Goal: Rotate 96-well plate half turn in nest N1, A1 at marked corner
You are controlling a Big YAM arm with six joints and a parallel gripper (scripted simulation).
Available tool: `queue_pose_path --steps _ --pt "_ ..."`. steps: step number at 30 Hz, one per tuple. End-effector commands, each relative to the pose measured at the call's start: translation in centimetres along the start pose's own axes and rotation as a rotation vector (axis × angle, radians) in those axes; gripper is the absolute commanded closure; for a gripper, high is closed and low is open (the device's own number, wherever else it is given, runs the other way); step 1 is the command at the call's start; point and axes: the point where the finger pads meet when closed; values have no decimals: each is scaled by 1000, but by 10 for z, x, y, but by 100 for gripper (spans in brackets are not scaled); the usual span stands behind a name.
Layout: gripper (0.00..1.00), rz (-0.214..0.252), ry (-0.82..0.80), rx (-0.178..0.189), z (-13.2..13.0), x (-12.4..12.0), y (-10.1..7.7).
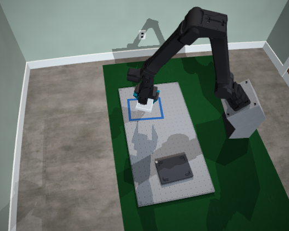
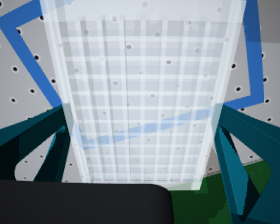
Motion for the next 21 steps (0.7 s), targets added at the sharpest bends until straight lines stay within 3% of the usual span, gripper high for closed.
queue_pose_path --steps 1,21 --pt "100 -1 -4 -23 -13 3 5" --pt "100 1 -7 -32 -19 2 16"
Point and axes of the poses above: the point where the finger pads meet when closed, its own y axis out along the fingers, its own z axis across the jaws, x = y × z, and after that the axes turned 14 degrees about -y, right-handed
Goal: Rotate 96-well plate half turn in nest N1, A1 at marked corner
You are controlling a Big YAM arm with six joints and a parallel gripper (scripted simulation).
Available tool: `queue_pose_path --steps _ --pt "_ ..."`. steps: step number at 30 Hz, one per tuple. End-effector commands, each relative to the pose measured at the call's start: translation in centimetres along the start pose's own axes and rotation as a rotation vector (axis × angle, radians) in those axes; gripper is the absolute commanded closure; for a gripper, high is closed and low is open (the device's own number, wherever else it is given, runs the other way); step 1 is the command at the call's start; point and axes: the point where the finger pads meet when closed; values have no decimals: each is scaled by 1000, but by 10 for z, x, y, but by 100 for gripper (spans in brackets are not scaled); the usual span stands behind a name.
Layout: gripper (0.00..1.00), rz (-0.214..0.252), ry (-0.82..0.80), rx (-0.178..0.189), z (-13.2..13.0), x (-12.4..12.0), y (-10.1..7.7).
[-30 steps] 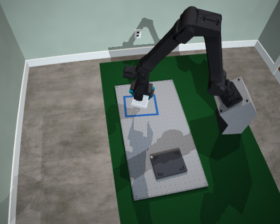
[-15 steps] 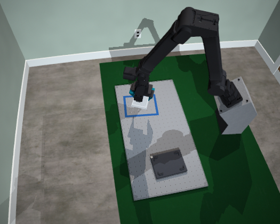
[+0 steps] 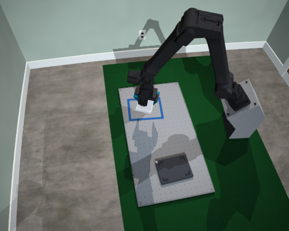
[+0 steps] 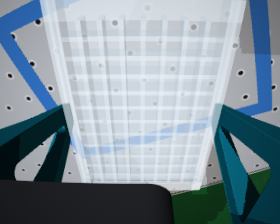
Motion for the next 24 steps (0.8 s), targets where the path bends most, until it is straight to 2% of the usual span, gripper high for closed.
queue_pose_path --steps 1,24 --pt "100 2 -7 -35 -20 2 3" --pt "100 1 -7 -33 -19 2 16"
Point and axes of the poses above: the point where the finger pads meet when closed, its own y axis out along the fingers, its own z axis across the jaws, x = y × z, and after that the axes turned 14 degrees about -y, right-handed
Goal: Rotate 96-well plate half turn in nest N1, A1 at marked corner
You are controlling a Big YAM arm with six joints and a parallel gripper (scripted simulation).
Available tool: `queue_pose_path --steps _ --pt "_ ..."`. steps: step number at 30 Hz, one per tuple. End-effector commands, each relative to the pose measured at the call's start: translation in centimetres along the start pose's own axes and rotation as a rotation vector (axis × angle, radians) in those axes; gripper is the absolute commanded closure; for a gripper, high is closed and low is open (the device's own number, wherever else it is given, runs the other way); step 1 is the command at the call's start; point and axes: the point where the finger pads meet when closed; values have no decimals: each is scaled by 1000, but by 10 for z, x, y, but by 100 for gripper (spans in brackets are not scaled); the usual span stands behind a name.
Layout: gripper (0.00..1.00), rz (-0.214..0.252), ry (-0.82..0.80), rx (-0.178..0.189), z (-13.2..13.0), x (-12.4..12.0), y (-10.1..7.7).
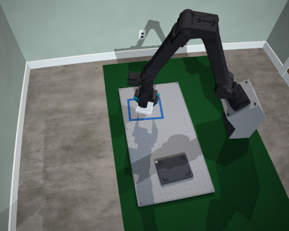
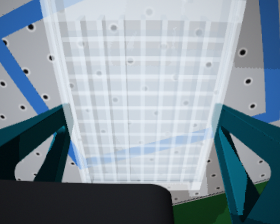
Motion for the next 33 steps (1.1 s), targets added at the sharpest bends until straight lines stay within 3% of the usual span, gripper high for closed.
queue_pose_path --steps 1,33 --pt "100 2 -7 -35 -20 2 3" --pt "100 1 -8 -32 -18 2 22"
Point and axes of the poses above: the point where the finger pads meet when closed, its own y axis out along the fingers, its own z axis across the jaws, x = y × z, and after that the axes turned 14 degrees about -y, right-handed
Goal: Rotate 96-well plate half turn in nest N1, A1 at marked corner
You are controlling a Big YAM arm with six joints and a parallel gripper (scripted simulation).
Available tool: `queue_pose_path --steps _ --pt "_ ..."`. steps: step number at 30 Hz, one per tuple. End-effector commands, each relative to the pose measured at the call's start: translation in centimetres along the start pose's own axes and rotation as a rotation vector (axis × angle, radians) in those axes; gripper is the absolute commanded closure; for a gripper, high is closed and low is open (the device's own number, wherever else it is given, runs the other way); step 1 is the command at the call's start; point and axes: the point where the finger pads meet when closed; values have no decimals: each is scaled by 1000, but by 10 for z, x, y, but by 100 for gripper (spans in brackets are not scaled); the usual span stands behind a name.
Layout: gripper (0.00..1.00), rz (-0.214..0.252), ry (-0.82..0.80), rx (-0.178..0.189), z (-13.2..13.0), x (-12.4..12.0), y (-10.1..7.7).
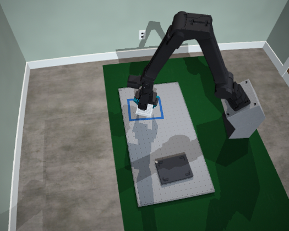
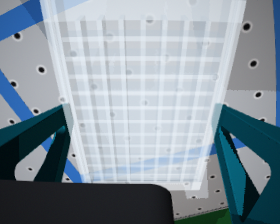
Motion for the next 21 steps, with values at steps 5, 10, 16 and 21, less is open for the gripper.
queue_pose_path --steps 5,10,16,21 --pt "100 1 -6 -32 -18 2 6" --pt "100 0 -6 -31 -17 3 10" --pt "100 0 -6 -31 -17 3 13" --pt "100 0 -5 -30 -17 3 16"
Point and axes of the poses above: the point where the finger pads meet when closed, its own y axis out along the fingers, its own z axis across the jaws, x = y × z, and after that the axes turned 14 degrees about -y, right-handed
